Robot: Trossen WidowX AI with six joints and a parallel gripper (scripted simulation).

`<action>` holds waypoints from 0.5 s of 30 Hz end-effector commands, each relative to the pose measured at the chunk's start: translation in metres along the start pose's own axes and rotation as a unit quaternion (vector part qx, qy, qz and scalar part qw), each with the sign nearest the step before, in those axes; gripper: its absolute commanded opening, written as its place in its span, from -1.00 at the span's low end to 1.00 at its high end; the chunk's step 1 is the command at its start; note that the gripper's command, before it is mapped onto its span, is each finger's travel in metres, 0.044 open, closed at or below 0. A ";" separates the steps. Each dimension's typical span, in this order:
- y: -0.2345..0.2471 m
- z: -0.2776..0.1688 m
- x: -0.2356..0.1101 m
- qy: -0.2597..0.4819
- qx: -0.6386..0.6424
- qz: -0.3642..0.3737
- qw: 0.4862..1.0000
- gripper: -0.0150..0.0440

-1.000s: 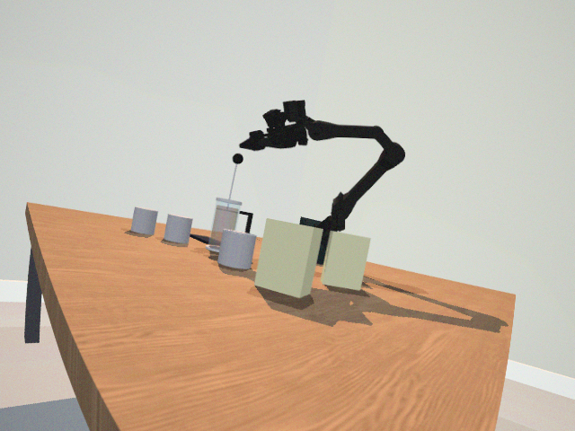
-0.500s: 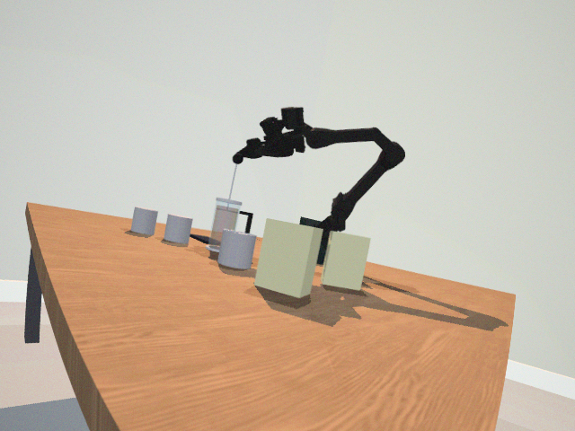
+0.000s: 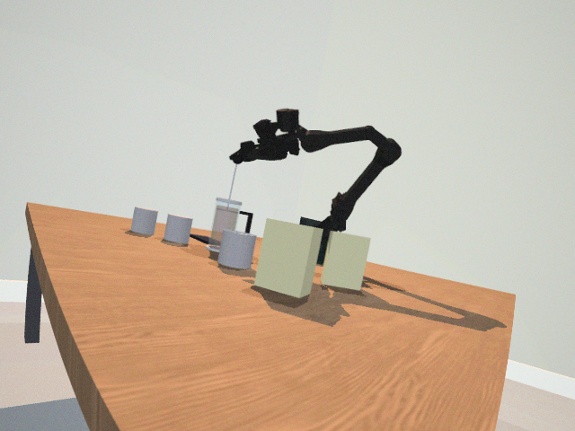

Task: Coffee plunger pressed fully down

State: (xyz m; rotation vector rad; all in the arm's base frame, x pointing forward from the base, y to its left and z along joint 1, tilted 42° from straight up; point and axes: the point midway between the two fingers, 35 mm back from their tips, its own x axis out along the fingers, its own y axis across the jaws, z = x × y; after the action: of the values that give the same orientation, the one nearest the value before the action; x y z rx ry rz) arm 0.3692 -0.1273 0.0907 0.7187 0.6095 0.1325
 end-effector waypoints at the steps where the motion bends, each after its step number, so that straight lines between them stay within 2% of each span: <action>1: -0.001 0.000 0.006 -0.002 0.001 -0.002 1.000 1.00; 2: -0.001 0.000 0.006 -0.002 0.001 -0.002 1.000 1.00; 14: -0.001 0.000 0.006 -0.002 0.001 -0.002 1.000 -0.07; 15: -0.001 0.000 0.006 -0.002 0.001 -0.002 1.000 -0.08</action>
State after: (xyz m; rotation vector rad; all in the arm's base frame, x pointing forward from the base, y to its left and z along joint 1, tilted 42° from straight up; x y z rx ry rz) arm 0.3738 -0.1247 0.0873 0.7201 0.6095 0.1327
